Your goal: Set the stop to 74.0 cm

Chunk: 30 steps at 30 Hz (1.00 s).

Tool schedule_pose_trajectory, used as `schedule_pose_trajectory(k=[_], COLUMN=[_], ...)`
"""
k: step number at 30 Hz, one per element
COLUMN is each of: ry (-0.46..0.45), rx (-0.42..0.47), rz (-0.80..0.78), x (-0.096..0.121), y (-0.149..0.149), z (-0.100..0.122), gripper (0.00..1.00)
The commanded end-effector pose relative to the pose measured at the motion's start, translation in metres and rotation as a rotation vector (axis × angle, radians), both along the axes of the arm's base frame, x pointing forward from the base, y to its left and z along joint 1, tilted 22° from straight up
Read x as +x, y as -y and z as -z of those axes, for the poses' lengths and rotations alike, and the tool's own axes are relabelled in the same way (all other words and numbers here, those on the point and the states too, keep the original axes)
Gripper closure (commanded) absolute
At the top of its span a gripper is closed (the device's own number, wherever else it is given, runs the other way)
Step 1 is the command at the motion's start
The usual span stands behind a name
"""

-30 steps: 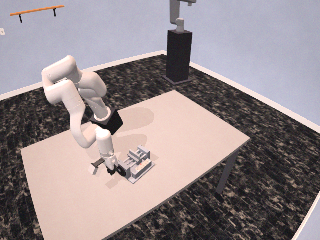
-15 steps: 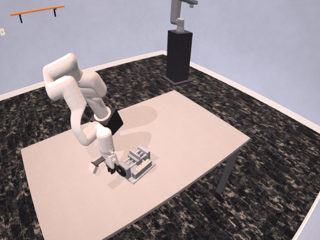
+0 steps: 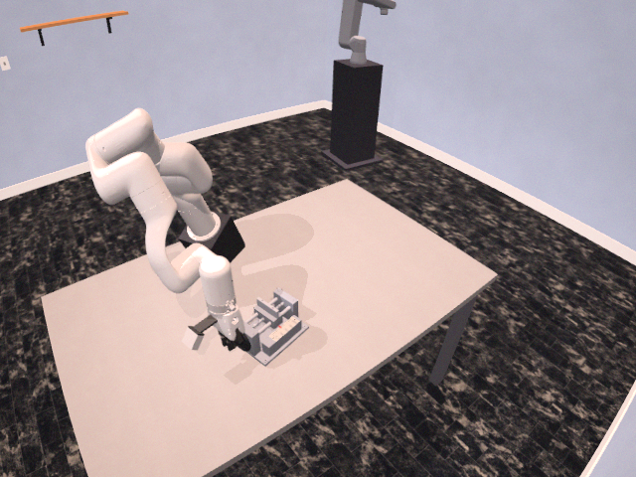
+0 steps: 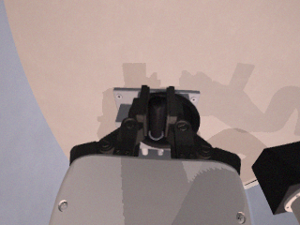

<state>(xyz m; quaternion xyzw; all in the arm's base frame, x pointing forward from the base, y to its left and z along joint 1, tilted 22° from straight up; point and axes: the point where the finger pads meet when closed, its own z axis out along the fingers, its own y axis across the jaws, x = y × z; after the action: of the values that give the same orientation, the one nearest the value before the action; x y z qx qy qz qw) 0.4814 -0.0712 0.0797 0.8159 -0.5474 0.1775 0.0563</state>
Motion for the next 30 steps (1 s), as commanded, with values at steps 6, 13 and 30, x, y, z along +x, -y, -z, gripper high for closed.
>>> schedule_pose_trajectory(k=[6, 13, 30], ry=[0.001, 0.001, 0.001], rx=[-0.001, -0.001, -0.001], rz=[-0.001, -0.001, -0.001], x=[0.015, 0.026, 0.021], y=[-0.003, -0.002, 0.013], z=[0.006, 0.018, 0.053], gripper=[0.94, 0.94, 0.94])
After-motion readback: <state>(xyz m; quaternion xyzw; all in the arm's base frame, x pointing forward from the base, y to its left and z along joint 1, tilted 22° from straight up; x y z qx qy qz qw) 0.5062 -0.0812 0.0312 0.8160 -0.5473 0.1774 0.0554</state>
